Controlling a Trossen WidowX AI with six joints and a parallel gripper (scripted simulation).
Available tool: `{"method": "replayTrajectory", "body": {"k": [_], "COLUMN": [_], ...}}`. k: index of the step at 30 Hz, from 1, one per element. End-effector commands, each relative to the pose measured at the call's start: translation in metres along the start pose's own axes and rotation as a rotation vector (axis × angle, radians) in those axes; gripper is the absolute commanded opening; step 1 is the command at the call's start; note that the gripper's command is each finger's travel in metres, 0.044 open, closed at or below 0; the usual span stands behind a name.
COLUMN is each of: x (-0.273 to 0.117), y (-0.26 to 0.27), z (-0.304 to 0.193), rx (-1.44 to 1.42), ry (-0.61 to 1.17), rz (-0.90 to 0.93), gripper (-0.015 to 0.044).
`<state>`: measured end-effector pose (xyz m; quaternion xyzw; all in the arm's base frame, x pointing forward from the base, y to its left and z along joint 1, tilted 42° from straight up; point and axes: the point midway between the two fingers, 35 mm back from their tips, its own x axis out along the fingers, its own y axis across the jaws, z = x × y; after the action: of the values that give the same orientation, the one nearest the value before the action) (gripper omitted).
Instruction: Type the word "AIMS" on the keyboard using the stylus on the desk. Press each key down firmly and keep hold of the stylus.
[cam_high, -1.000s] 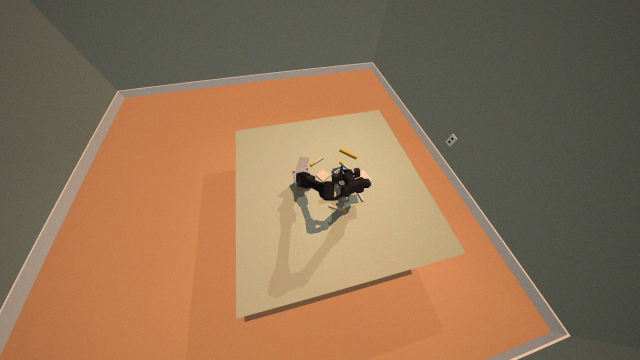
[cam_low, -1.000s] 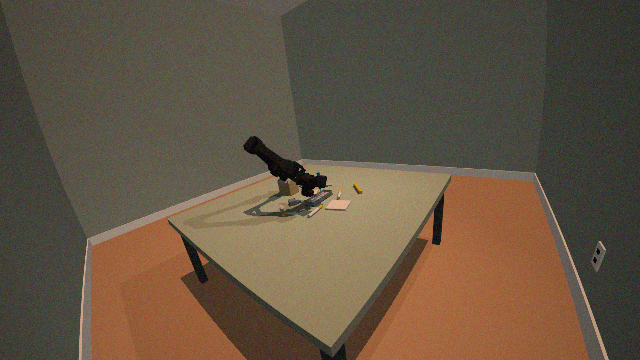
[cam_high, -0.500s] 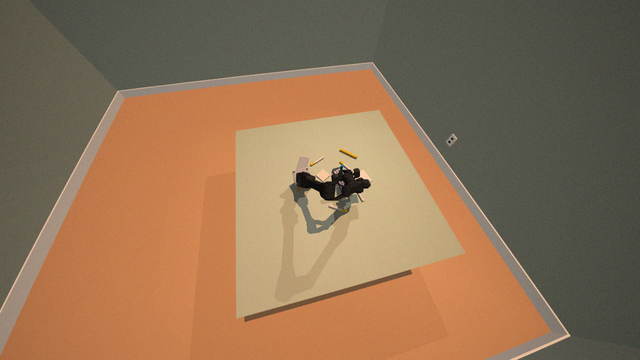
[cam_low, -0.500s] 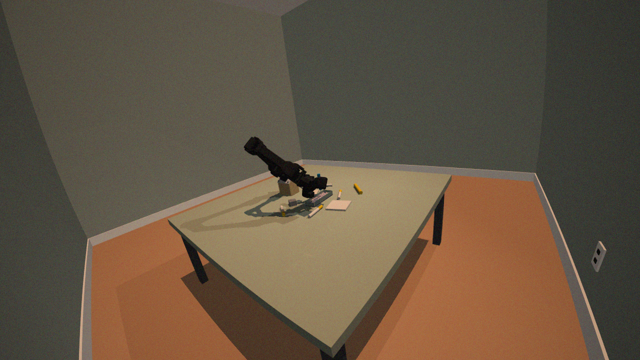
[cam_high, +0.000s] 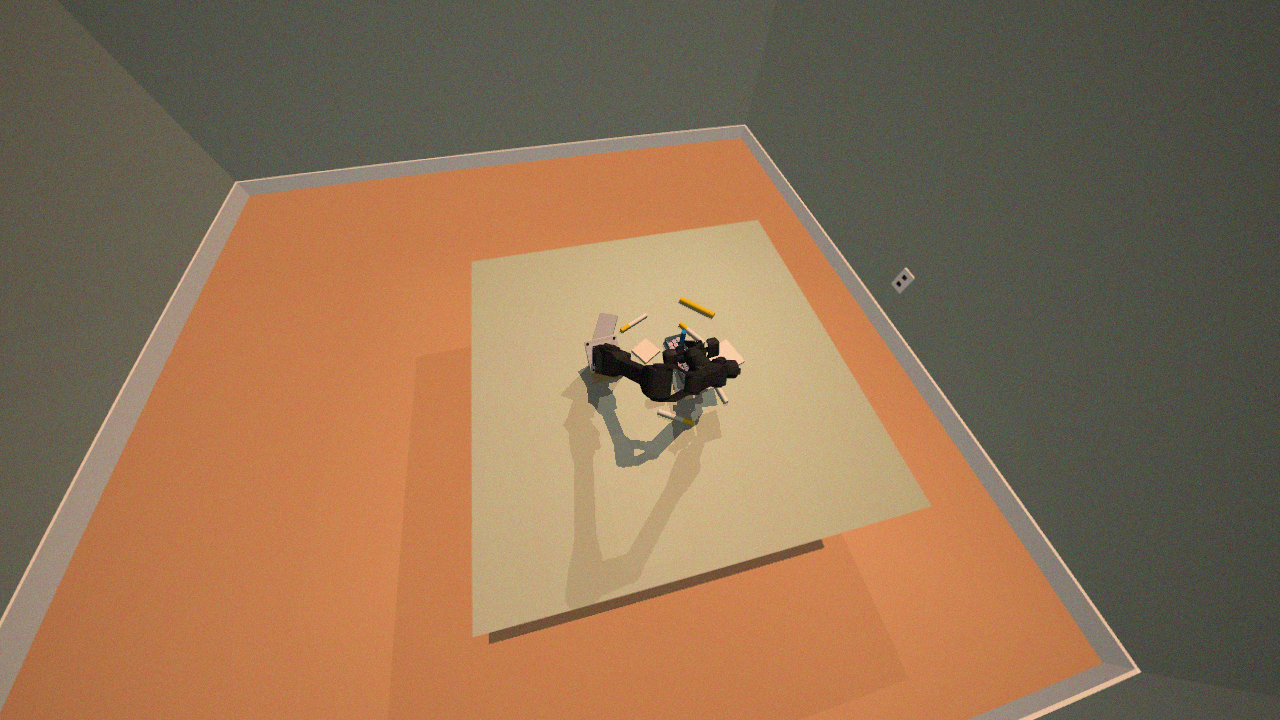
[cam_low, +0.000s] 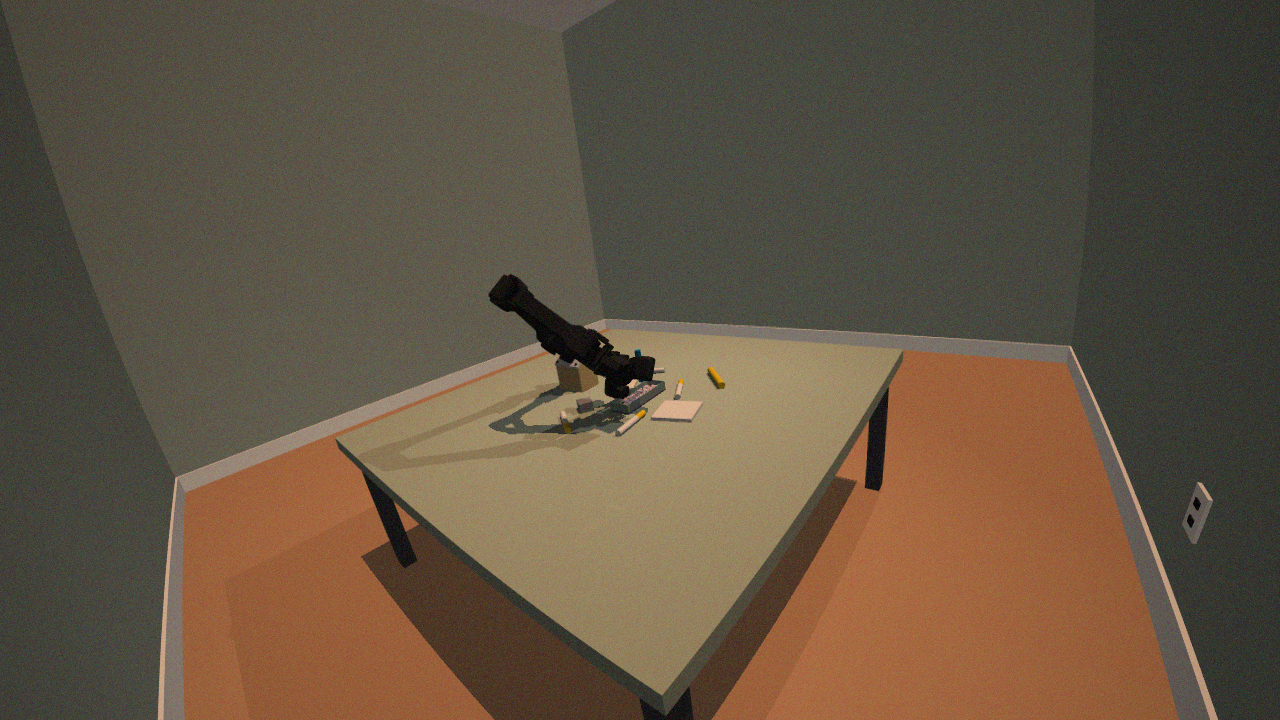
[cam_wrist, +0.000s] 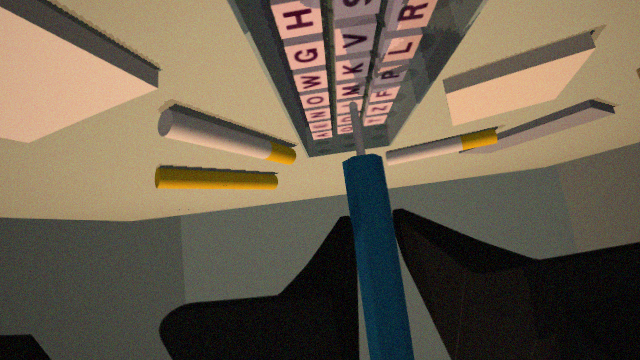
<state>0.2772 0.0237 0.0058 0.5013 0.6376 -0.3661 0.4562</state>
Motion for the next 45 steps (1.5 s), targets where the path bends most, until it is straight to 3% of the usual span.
{"method": "replayTrajectory", "body": {"k": [1, 31, 45], "x": [0.001, 0.004, -0.014], "y": [0.000, 0.000, 0.000], "z": [0.002, 0.007, -0.025], "rx": [-0.004, -0.004, -0.004], "ry": [-0.001, -0.002, 0.000], "rz": [-0.002, -0.002, -0.001], "gripper": [0.0081, 0.0081, 0.0081]}}
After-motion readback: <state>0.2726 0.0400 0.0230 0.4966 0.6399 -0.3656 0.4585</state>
